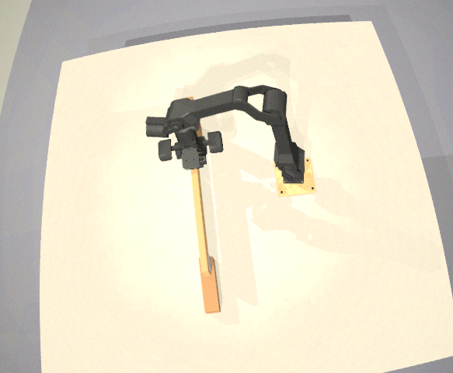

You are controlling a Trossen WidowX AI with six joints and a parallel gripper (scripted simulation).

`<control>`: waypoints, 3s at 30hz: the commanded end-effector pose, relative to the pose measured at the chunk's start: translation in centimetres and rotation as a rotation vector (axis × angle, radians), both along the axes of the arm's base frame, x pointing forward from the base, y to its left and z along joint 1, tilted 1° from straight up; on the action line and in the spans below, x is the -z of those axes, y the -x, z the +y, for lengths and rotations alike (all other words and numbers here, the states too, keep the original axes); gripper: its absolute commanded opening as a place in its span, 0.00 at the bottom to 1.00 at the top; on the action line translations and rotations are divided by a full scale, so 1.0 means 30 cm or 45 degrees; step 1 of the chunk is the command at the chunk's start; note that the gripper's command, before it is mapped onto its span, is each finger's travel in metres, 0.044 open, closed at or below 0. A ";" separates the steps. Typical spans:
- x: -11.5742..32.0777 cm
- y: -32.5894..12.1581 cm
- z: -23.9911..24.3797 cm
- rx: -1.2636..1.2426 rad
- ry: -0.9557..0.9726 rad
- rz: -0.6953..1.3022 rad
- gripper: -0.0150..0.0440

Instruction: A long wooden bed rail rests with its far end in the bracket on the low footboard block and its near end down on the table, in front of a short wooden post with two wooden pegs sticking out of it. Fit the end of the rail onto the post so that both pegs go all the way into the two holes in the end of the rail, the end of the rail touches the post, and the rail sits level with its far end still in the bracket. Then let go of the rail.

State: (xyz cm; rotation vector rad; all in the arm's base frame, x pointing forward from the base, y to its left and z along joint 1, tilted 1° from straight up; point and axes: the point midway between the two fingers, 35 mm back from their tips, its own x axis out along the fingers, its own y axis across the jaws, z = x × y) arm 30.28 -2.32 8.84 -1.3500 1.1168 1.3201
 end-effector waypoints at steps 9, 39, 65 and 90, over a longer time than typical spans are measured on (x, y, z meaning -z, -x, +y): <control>-0.003 -0.004 -0.015 -0.002 0.002 -0.004 0.25; -0.004 -0.010 -0.046 -0.002 0.003 -0.004 0.25; -0.001 -0.010 -0.059 0.000 0.002 0.001 0.61; -0.100 0.010 0.042 -0.002 0.000 -0.003 1.00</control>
